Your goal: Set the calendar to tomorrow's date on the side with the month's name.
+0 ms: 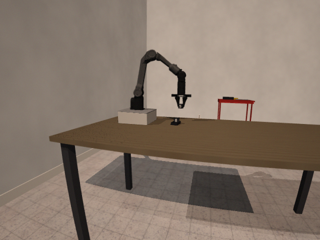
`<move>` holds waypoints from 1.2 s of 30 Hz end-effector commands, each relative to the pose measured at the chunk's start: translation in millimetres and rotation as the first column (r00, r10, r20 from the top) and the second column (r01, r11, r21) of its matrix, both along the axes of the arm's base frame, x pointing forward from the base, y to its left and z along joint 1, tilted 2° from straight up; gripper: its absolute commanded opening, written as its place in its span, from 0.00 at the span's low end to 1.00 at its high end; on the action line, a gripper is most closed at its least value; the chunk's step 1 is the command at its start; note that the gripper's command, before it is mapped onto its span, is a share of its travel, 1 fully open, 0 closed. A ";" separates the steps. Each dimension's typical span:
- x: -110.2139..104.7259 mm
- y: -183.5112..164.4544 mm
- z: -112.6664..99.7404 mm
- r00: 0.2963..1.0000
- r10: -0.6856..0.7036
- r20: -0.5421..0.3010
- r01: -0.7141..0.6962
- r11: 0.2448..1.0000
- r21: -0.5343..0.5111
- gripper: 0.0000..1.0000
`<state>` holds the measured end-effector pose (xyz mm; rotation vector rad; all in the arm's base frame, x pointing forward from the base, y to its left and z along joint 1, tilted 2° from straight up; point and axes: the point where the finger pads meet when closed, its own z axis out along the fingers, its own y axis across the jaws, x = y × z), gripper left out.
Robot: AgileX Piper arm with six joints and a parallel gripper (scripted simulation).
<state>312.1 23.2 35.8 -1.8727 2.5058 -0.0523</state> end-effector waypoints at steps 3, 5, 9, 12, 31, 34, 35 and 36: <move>-0.1 -0.7 -8.7 1.000 -0.001 -0.002 0.001 1.000 -0.001 0.38; 0.1 -0.8 -14.9 1.000 -0.001 -0.002 0.001 1.000 -0.001 0.38; 0.4 -0.9 -22.5 1.000 -0.001 -0.002 0.001 1.000 -0.001 0.38; 0.9 -1.2 -36.0 1.000 -0.001 -0.002 0.001 1.000 -0.001 0.38; 4.0 -2.0 -93.8 1.000 -0.001 0.000 0.001 1.000 -0.001 0.38; 4.2 -1.9 -93.6 1.000 -0.001 0.001 0.001 1.000 0.000 0.38; 4.2 -1.9 -93.5 1.000 -0.001 0.001 0.001 1.000 0.000 0.38; 4.2 -1.9 -93.5 1.000 -0.001 0.001 0.001 1.000 0.000 0.38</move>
